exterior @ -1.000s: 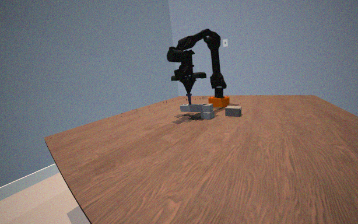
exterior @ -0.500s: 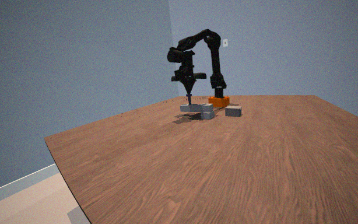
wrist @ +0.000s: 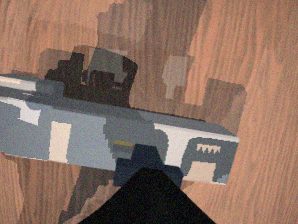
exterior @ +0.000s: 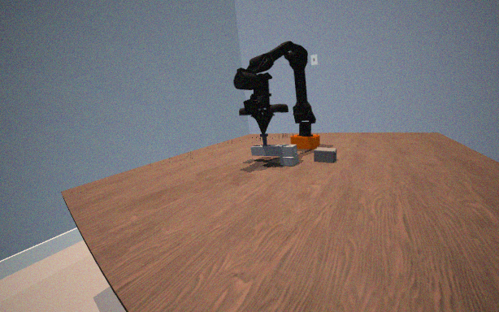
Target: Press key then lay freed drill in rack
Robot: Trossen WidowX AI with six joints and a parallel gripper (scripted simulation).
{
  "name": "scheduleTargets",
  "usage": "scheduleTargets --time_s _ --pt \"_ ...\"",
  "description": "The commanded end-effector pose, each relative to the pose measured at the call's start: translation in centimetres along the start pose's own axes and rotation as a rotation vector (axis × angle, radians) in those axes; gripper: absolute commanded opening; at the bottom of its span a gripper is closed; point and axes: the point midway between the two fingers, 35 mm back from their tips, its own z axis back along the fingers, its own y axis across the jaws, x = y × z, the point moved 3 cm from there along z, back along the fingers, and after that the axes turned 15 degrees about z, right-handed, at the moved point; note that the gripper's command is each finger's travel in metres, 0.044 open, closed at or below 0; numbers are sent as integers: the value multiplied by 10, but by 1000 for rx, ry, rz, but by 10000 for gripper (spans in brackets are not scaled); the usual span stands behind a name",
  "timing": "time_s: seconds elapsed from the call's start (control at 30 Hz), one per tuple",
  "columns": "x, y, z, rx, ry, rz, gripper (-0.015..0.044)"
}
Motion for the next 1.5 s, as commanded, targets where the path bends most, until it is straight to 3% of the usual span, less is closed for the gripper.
scheduleTargets --time_s 0.0,0.3,0.47,0.53,0.7,0.93,1.47 --pt "-6 2 -18 21 49 -5 26" --pt "4 -2 58 20 49 -5 263" --pt "7 0 52 19 41 20 394" --pt "16 17 41 24 39 207 440" --pt "39 87 2 42 26 893 440" --pt "41 154 -32 60 12 1517 440" --pt "40 159 -35 62 10 1566 440"
